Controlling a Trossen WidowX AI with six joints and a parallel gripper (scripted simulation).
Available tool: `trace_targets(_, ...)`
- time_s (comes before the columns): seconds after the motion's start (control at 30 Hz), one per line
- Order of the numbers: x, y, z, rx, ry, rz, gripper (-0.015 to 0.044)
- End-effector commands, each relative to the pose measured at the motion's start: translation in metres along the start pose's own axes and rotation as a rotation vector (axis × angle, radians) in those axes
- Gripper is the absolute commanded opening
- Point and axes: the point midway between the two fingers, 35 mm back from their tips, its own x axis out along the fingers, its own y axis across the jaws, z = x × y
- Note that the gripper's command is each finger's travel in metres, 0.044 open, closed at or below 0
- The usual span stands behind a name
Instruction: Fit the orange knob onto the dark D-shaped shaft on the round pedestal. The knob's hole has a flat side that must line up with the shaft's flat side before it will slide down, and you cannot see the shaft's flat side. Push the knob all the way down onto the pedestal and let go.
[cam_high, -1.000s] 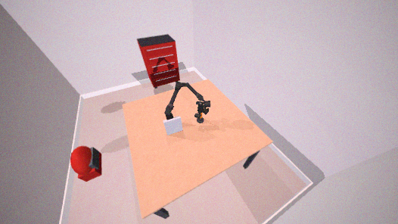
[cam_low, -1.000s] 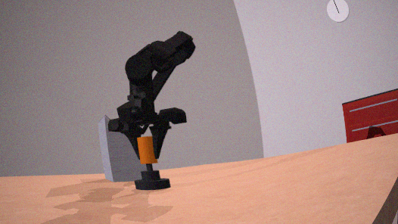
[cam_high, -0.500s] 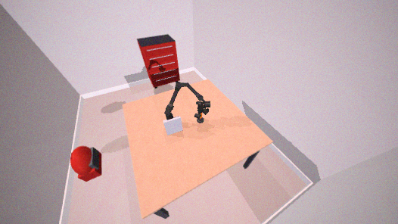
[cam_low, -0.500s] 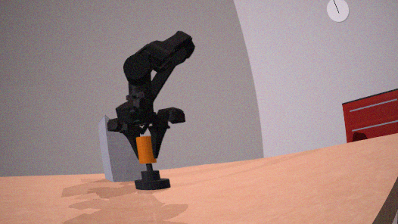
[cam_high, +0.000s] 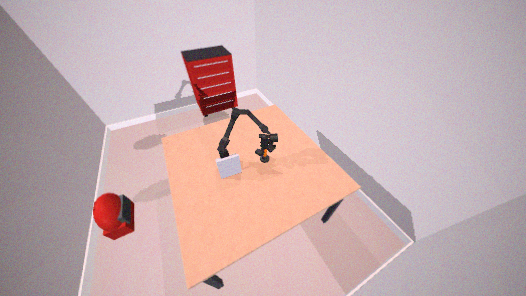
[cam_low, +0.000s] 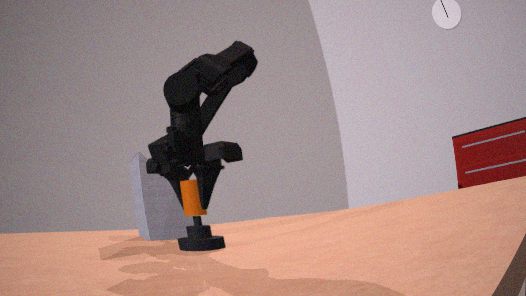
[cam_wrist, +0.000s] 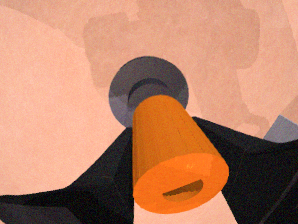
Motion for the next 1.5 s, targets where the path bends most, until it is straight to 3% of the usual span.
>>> trace_targets(0.0,-0.0018,0.0018,0.0009,0.008,-0.005,0.003,0.0000)
trace_targets(1.47,0.0025,-0.0005,0.0020,0.008,-0.005,0.003,0.0000)
